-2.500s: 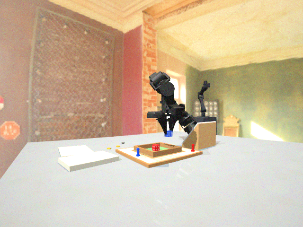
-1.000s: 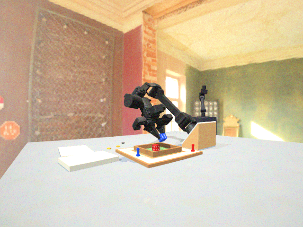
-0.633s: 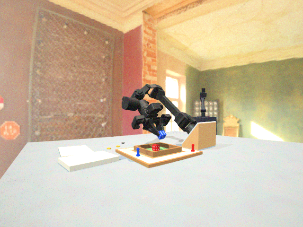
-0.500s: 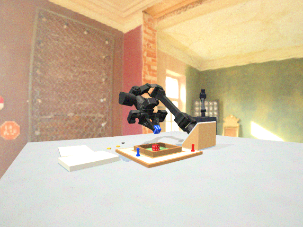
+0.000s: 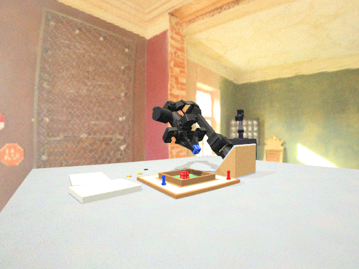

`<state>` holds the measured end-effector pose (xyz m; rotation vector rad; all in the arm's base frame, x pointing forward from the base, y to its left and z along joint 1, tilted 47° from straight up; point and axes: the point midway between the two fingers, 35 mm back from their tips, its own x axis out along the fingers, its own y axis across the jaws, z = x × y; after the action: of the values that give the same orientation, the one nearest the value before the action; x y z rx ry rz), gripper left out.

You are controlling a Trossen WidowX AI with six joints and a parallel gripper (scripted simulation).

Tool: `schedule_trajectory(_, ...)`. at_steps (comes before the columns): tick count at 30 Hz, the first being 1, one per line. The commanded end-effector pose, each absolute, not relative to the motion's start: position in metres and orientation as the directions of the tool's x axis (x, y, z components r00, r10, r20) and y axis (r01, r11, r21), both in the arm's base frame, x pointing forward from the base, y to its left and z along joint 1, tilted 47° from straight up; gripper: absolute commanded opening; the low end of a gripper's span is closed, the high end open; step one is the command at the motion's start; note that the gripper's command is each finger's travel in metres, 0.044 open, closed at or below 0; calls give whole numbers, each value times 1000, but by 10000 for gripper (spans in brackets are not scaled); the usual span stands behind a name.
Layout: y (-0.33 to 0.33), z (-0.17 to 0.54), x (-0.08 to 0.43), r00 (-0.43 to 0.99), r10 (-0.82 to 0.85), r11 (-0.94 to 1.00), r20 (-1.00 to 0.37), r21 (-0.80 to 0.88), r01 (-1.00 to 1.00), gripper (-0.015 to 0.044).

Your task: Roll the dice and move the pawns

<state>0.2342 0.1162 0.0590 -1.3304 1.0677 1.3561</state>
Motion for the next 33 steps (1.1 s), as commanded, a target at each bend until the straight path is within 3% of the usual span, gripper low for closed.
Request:
schedule_trajectory(1,113,58,220,19,47,-187,-999,-28,-982,0)
schedule_trajectory(17,113,57,222,13,40,-192,-999,-20,-981,0)
schedule_trajectory(33,141,85,215,18,48,-187,-999,-27,-982,420)
